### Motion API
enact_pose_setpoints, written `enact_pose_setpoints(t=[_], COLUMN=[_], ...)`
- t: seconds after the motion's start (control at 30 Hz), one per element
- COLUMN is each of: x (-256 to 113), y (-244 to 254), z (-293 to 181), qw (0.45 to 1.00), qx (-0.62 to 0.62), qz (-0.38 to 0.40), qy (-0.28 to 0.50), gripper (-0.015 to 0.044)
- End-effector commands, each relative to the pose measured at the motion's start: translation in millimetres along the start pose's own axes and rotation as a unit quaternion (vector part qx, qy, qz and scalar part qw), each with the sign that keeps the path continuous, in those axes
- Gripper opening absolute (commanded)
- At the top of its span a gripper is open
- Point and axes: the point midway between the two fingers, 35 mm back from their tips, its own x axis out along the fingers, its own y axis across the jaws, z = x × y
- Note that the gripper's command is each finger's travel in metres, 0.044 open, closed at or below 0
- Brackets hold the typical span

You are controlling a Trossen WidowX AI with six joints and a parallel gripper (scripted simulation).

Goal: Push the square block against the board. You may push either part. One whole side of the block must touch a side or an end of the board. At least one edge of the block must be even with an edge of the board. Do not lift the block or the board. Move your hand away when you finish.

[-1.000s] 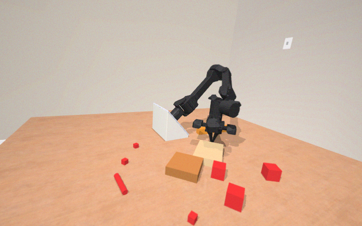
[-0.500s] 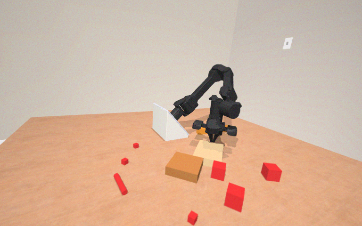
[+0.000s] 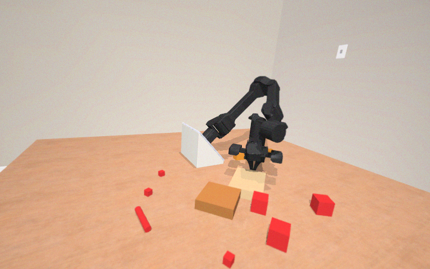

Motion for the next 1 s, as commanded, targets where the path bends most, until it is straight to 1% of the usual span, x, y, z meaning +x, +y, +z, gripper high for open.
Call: enact_pose_setpoints(t=[0.0, 0.97], x=[0, -1], y=[1, 2], z=[6, 38], qw=[1.0, 1.0], qx=[-0.002, -0.003], qz=[-0.001, -0.002], qy=[-0.003, -0.004], gripper=[0.0, 0.0])
